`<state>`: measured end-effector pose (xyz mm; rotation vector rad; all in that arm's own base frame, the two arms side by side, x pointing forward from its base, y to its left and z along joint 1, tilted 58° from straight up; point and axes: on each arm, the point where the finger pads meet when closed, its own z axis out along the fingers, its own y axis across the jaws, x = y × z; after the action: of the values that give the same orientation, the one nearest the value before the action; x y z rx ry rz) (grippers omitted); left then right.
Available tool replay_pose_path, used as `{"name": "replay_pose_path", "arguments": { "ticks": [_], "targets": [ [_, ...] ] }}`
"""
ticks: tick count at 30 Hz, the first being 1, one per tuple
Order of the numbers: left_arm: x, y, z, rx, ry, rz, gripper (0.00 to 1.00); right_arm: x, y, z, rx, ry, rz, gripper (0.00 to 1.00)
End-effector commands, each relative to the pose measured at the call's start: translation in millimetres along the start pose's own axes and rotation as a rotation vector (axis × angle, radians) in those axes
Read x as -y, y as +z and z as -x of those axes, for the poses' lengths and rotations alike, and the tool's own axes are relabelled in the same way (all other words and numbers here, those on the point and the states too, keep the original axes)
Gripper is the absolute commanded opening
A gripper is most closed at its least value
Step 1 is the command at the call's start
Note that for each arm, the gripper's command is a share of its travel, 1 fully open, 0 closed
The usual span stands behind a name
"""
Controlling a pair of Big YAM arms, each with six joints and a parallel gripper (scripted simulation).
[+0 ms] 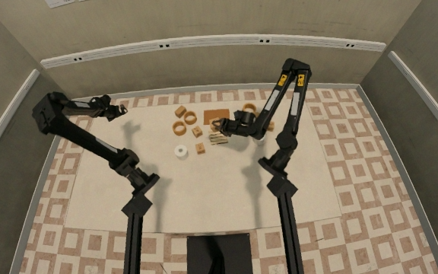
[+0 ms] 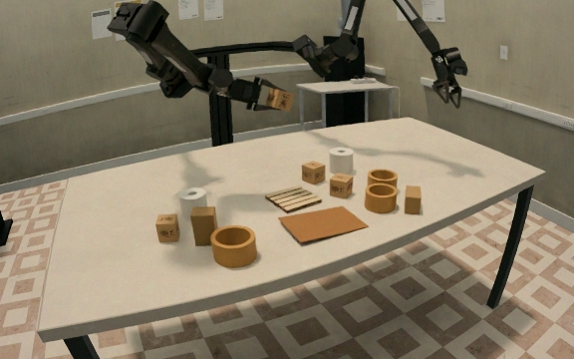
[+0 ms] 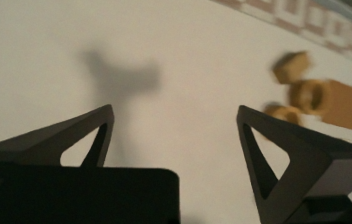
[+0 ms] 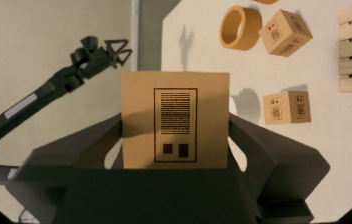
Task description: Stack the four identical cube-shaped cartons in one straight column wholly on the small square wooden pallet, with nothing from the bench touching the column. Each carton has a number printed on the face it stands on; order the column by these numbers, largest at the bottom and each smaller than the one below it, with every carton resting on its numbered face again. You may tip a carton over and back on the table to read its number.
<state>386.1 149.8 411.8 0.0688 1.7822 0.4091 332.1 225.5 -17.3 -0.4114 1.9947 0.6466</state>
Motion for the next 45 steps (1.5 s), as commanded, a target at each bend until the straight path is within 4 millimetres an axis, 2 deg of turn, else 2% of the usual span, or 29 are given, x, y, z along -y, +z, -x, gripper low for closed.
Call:
{"name": "replay_pose_path", "arguments": {
  "ticks": [1,2,4,7,12,13,15,17,18,19,20,32,34,45],
  "targets": [
    [16.1,-9.3,3.1,-0.032,-0.168,0.000,1.00,1.0,-6.0,-7.8,-0.022,0.021,-0.003,0.50],
    [29.7,-7.7,-14.4,-0.077,-0.209,-0.011,1.00,1.0,-6.0,-7.8,-0.022,0.021,-0.003,0.50],
    [49.3,-8.1,-27.8,-0.134,-0.272,-0.020,1.00,1.0,-6.0,-7.8,-0.022,0.021,-0.003,0.50],
    [88.8,0.2,-63.0,-0.272,-0.378,-0.040,1.00,1.0,-6.0,-7.8,-0.022,0.021,-0.003,0.50],
    [136.1,-3.8,-93.0,-0.401,-0.536,-0.057,1.00,-1.0,-3.1,-5.0,-0.013,0.006,0.002,0.50],
    [143.9,-4.2,-93.4,-0.416,-0.566,-0.062,1.00,-1.0,-3.1,-5.0,-0.013,0.006,0.002,0.50],
    [163.6,-5.9,-110.4,-0.474,-0.622,-0.069,1.00,-1.0,-3.1,-5.0,-0.013,0.006,0.002,0.50],
    [163.6,-5.9,-110.4,-0.474,-0.622,-0.069,1.00,-1.0,-3.1,-5.0,-0.013,0.006,0.002,0.50],
    [168.2,-4.9,-103.8,-0.475,-0.662,-0.072,1.00,-1.0,-3.1,-5.0,-0.013,0.006,0.002,0.50],
    [177.4,-5.4,-109.5,-0.499,-0.695,-0.076,1.00,-1.0,-3.1,-5.0,-0.013,0.006,0.002,0.50],
    [190.2,-7.5,-126.7,-0.543,-0.722,-0.081,1.00,-1.0,-3.1,-5.0,-0.013,0.006,0.002,0.50],
    [320.7,-12.1,-202.1,-0.853,-1.133,-0.172,1.00,-1.0,-3.1,-5.0,-0.013,0.006,0.002,0.50],
    [320.7,-12.1,-202.1,-0.853,-1.133,-0.172,1.00,-1.0,-3.1,-5.0,-0.013,0.006,0.002,0.50],
    [432.9,-19.4,-270.5,-1.141,-1.473,-0.270,1.00,-1.0,-3.1,-5.0,-0.013,0.006,0.002,0.50]
  ]
}}
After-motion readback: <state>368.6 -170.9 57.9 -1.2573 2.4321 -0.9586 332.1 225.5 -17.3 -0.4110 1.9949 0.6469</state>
